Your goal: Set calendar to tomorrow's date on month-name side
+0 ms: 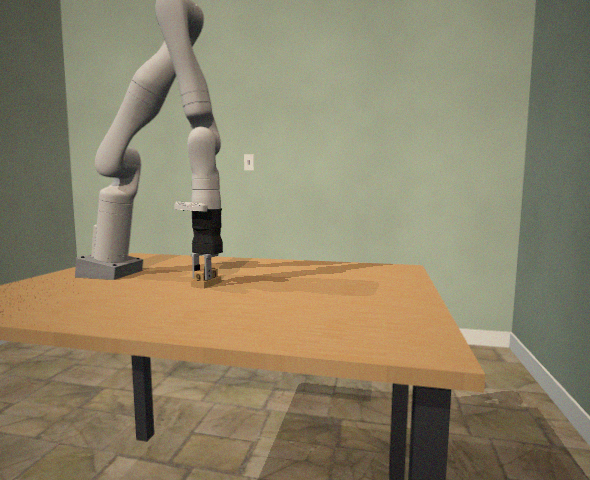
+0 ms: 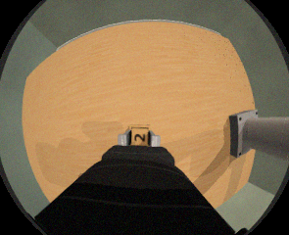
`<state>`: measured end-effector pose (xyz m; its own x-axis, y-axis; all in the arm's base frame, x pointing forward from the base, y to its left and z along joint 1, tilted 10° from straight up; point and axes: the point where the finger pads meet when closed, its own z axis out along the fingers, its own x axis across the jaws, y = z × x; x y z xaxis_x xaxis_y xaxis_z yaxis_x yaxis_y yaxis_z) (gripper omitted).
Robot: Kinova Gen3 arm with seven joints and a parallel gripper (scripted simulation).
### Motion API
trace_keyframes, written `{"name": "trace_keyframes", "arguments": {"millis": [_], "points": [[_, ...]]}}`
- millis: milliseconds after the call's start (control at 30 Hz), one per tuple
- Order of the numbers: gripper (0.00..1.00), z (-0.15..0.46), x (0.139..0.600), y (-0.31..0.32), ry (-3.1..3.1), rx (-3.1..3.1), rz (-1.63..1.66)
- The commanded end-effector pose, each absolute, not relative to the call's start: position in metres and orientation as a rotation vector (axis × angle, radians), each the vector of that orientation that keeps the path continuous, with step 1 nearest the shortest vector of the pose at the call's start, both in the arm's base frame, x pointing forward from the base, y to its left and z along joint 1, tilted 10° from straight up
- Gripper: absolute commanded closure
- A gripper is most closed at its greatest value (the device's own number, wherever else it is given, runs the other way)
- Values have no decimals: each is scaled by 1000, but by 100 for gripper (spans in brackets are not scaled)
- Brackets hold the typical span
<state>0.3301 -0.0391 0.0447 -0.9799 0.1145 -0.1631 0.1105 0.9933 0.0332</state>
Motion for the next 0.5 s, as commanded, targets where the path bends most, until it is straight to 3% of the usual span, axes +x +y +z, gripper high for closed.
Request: {"name": "trace_keyframes", "arguments": {"millis": [0, 467], "points": [[43, 45, 330, -39, 2970, 169, 36], [43, 75, 325, -40, 2970, 169, 36]]}}
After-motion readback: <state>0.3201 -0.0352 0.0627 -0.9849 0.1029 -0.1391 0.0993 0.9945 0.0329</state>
